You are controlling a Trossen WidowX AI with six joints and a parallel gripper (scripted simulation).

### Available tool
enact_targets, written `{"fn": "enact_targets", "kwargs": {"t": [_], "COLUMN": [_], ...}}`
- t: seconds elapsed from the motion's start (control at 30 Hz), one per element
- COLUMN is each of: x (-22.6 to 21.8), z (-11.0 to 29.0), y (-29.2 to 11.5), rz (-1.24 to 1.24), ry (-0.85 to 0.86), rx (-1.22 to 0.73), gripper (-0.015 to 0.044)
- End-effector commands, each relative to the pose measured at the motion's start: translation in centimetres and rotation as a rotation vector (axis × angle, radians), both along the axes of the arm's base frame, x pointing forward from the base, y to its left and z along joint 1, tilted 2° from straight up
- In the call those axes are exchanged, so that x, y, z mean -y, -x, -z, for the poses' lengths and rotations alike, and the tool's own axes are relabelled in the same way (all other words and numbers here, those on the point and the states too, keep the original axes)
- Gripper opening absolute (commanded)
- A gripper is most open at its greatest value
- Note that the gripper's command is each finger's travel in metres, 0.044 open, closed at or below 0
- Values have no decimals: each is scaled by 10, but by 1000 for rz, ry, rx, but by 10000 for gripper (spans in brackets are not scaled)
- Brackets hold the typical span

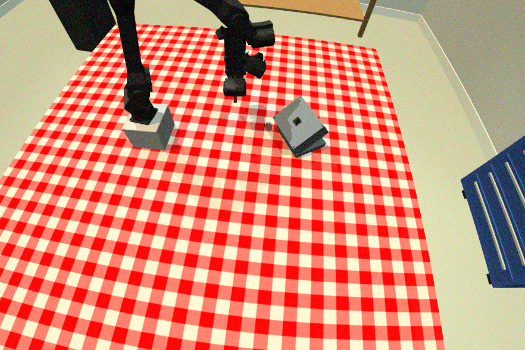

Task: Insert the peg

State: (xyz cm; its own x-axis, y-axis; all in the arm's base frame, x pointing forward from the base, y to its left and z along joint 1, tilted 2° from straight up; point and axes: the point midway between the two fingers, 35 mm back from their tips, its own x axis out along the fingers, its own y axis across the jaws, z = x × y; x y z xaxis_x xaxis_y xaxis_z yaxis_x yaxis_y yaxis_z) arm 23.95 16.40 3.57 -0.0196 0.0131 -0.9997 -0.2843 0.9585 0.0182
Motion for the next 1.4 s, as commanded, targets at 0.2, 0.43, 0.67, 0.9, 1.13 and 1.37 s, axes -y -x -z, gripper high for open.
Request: {"fn": "enact_targets", "kwargs": {"t": [0.2, 0.43, 0.67, 0.9, 1.13, 1.37], "x": [2, 4, 8, 12, 16, 21], "z": [-26, -28, -30, -33, -36, -39], "y": [-1, -8, -17, -26, -34, -43], "rz": [1, 60, 130, 200, 268, 336], "ry": [-15, -40, -71, -101, -132, -163], "rx": [10, 19, 29, 39, 49, 59], "gripper": [0, 0, 0, 0, 0, 0]}}
